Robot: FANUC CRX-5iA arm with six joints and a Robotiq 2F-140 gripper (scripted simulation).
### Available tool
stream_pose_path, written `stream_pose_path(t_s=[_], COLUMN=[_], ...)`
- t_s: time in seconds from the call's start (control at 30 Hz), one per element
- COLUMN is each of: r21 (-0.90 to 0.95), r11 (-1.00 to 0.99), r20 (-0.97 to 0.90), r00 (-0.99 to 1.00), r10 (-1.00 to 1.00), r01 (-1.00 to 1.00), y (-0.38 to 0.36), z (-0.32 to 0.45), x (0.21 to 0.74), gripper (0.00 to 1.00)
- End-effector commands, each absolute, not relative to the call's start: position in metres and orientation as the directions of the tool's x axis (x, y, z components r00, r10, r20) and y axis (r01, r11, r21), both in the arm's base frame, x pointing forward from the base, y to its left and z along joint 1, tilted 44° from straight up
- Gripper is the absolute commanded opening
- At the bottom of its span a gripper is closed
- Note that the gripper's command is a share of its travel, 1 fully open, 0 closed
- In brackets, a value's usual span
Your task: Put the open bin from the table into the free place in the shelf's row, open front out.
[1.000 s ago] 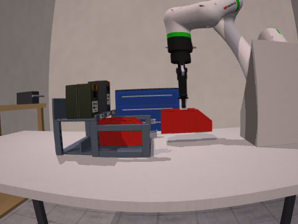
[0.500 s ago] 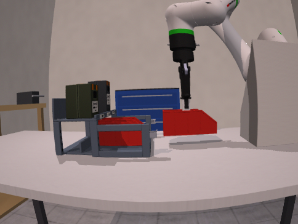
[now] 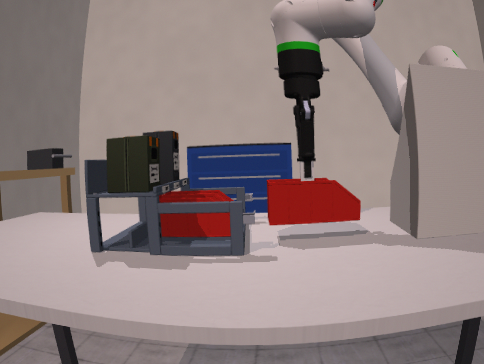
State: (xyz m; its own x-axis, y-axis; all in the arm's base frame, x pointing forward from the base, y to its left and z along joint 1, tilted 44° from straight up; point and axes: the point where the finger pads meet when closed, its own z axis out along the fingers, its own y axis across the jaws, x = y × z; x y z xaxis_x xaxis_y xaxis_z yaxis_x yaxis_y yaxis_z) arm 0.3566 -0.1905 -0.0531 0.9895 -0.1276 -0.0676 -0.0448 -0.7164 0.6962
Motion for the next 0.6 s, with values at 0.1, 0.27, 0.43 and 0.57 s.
stream_pose_path(t_s=[0.1,0.27,0.43,0.57], r21=[0.696,0.696,0.695,0.695], r11=[-0.717,-0.717,-0.718,-0.718], r20=[-0.070,-0.073,-0.075,-0.076], r00=[0.990,0.990,0.990,0.990], r10=[-0.125,-0.122,-0.120,-0.118], r01=[-0.042,-0.037,-0.034,-0.032], y=[-0.182,-0.173,-0.165,-0.161], z=[-0.061,-0.070,-0.077,-0.082], x=[0.356,0.356,0.355,0.355], gripper=[0.00,0.00,0.00,0.00])
